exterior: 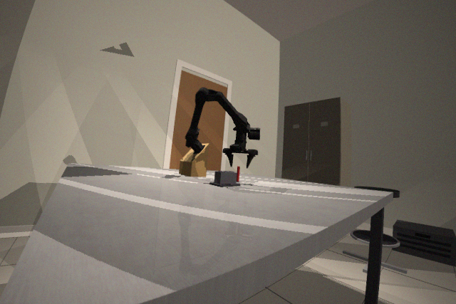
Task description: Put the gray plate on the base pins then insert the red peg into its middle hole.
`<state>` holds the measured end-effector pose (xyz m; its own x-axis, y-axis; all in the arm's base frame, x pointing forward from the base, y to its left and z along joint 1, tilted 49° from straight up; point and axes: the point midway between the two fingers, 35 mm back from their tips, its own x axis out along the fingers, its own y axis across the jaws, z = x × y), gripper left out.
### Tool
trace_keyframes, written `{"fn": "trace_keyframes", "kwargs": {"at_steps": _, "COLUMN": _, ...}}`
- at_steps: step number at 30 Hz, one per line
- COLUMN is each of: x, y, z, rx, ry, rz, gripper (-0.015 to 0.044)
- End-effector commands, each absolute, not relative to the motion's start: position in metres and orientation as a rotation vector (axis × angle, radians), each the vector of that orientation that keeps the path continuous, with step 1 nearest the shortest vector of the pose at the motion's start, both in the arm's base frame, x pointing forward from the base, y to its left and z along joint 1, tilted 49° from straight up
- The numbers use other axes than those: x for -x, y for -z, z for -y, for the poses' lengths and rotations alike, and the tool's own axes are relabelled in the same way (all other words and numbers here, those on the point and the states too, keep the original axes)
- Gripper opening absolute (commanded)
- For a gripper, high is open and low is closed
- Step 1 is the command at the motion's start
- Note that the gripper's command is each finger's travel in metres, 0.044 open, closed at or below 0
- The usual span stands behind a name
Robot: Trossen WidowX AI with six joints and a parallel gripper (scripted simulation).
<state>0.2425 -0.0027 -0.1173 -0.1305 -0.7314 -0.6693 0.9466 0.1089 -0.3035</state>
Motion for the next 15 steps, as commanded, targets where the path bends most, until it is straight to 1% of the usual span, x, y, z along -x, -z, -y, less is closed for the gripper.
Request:
{"fn": "trace_keyframes", "kwargs": {"at_steps": 1, "x": -0.24, "y": 0.122, "z": 0.009, "rx": -0.316, "ry": 1.484, "rz": -0.856, "gripper": 0.044}}
{"fn": "trace_keyframes", "kwargs": {"at_steps": 15, "x": -0.236, "y": 0.137, "z": 0.025, "rx": -0.314, "ry": 1.485, "rz": -0.853, "gripper": 0.044}}
